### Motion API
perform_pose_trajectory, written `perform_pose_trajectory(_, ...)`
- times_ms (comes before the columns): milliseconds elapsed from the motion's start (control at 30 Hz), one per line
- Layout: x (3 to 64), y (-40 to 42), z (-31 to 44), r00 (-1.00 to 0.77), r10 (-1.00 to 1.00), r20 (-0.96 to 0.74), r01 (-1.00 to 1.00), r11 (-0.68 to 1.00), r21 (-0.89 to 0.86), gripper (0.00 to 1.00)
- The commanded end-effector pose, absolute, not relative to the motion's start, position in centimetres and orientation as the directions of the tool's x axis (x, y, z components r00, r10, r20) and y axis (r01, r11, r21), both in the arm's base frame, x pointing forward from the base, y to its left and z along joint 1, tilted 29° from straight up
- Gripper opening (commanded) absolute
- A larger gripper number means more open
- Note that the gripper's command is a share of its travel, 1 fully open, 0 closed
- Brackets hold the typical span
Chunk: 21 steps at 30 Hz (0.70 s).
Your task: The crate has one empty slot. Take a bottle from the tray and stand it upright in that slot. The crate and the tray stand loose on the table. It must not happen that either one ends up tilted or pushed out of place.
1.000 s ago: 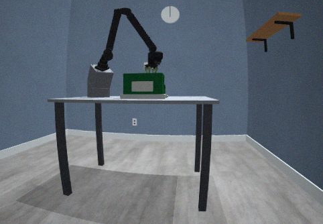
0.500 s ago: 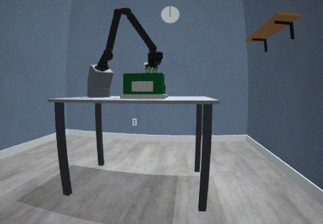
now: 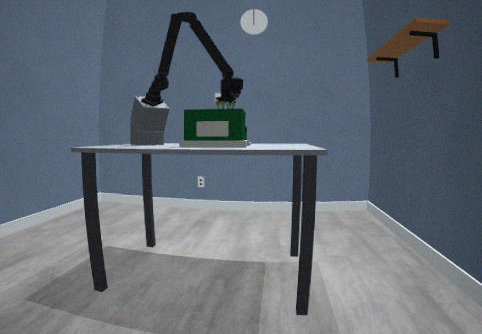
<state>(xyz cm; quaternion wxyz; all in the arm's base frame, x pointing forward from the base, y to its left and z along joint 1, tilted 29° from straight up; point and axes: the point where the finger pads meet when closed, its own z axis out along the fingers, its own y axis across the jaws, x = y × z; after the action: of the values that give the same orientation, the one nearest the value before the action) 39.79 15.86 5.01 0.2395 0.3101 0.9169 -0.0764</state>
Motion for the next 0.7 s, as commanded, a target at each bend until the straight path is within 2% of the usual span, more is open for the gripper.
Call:
perform_pose_trajectory(0, 40.3, 15.4, 4.2, -0.696, 0.53, -0.484, 0.606, 0.795, -0.001, 0.61)
perform_pose_trajectory(667, 41.0, 14.7, 2.3, -0.696, 0.53, -0.484, 0.606, 0.795, -0.002, 0.61)
